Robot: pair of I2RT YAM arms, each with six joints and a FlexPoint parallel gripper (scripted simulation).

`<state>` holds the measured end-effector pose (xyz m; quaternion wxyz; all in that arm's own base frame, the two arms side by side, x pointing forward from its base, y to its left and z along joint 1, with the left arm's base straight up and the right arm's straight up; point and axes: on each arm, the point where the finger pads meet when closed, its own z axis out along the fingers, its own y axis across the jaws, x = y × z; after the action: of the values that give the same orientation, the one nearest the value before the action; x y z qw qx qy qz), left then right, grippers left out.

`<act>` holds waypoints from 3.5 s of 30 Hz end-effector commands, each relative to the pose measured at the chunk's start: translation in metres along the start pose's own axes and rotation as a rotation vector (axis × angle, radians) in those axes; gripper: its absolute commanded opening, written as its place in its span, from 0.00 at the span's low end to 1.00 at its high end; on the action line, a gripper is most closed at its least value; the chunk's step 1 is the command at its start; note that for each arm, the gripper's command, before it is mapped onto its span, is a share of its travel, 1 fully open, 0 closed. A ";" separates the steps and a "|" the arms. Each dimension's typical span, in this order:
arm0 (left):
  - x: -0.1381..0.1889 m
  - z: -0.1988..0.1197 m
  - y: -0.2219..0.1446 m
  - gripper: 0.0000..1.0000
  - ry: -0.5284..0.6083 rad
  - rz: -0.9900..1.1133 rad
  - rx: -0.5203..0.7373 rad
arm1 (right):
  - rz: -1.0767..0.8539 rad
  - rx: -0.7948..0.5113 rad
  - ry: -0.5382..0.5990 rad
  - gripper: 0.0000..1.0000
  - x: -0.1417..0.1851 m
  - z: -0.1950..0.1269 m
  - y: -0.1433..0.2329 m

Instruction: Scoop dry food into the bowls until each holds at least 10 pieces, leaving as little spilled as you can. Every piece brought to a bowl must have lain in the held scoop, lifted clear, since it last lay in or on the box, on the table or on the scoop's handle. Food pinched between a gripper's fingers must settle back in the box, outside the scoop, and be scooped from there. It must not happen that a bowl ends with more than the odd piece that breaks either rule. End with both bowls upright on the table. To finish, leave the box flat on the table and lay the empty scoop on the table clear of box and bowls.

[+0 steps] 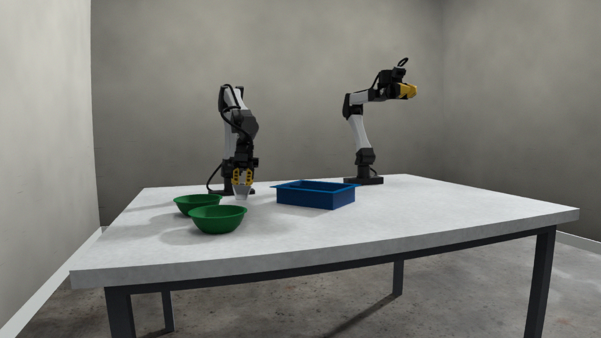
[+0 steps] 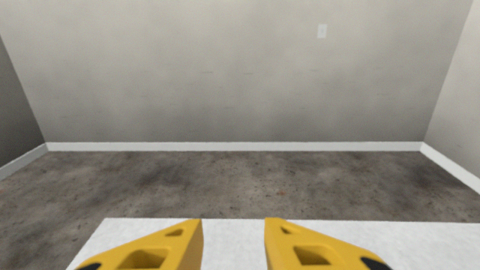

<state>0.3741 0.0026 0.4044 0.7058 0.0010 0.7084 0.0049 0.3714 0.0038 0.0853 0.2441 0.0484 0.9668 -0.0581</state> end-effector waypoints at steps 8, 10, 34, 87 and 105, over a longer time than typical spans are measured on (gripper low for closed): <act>-0.005 0.002 0.001 0.28 -0.016 -0.007 -0.007 | -0.142 -0.204 0.027 0.00 0.056 -0.027 0.015; -0.005 0.002 0.001 0.28 -0.016 -0.007 -0.007 | -0.159 -0.231 -0.007 0.00 0.055 -0.030 0.018; -0.005 0.002 0.001 0.28 -0.016 -0.007 -0.007 | -0.126 -0.189 0.028 0.00 0.067 -0.009 0.016; -0.005 0.002 0.001 0.28 -0.016 -0.007 -0.007 | -0.135 -0.200 -0.038 0.35 0.065 0.014 0.022; -0.005 0.002 0.001 0.28 -0.016 -0.007 -0.007 | -0.138 -0.198 0.000 0.35 0.070 0.005 0.020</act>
<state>0.3741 0.0026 0.4044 0.7058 0.0010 0.7084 0.0049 0.3089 0.0249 0.0289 0.2296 -0.0378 0.9724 0.0171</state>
